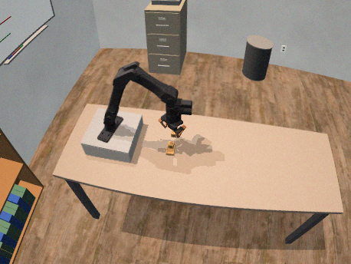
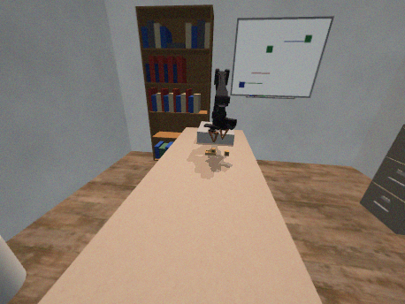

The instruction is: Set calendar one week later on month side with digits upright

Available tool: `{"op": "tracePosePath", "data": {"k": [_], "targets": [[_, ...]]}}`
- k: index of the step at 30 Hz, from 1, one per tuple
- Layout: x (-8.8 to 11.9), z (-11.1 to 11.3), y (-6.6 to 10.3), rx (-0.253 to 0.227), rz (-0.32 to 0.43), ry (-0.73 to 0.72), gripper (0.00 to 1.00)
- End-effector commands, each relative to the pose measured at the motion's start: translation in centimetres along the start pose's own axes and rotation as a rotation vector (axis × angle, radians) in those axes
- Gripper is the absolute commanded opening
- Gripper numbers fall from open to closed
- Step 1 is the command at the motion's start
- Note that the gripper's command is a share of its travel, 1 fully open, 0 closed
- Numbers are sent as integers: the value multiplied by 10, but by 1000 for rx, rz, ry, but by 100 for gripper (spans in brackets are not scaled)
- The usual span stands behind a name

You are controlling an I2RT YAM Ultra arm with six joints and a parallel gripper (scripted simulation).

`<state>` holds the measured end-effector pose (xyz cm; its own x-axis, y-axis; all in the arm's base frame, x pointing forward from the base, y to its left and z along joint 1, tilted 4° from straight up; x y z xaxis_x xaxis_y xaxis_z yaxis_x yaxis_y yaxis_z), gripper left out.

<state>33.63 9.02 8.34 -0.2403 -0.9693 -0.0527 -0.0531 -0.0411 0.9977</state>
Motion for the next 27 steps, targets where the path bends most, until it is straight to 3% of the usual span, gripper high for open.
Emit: {"op": "tracePosePath", "data": {"k": [1,6,9,14,20,21,27], "targets": [[3,-3,4,10,-9,192,100],[8,-5,3,11,-9,275,100],[16,-8,3,12,-8,430,100],[23,-11,3,12,-7,560,100],[25,-11,3,12,-7,605,100],[25,-11,3,12,-7,605,45],[25,-11,3,12,-7,605,45]]}}
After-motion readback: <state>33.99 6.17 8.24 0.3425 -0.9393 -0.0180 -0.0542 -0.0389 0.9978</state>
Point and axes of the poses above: the point where the finger pads meet when closed, its own y axis back along the fingers, its own z axis across the jaws, x = y × z, the point moved 5 cm from there along y, back along the fingers, and after that the axes turned 9 degrees about y, right-handed, at the moved point
